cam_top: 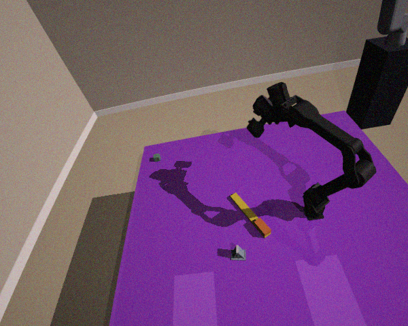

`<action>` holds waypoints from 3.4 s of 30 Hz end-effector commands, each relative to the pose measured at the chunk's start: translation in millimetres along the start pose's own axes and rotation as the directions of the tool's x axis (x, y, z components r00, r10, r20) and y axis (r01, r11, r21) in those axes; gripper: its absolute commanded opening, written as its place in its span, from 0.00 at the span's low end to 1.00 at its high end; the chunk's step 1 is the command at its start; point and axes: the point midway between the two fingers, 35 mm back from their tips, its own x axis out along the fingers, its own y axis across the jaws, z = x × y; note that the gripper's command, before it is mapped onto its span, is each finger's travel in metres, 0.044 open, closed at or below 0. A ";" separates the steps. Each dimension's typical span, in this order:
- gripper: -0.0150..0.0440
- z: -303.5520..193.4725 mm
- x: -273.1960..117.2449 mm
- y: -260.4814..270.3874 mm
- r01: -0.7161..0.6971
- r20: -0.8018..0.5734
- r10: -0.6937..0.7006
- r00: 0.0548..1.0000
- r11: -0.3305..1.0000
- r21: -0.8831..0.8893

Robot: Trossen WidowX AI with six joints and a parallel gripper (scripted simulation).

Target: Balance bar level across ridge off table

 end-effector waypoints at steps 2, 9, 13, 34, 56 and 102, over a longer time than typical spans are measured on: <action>0.79 -8.1 11.7 25.9 -0.079 -0.056 0.083 0.995 0.995 0.067; 0.79 -22.6 24.3 68.1 -0.172 -0.154 0.199 0.968 0.970 0.173; 0.79 -31.9 28.6 92.3 -0.207 -0.212 0.257 0.943 0.951 0.231; 0.79 -92.0 18.4 207.4 -0.187 -0.534 0.426 0.731 0.877 0.443; 0.79 -164.0 -32.4 285.1 0.060 -0.817 0.327 0.476 0.914 0.401; 0.79 -239.9 10.5 315.2 0.062 -0.819 0.325 0.474 0.915 0.399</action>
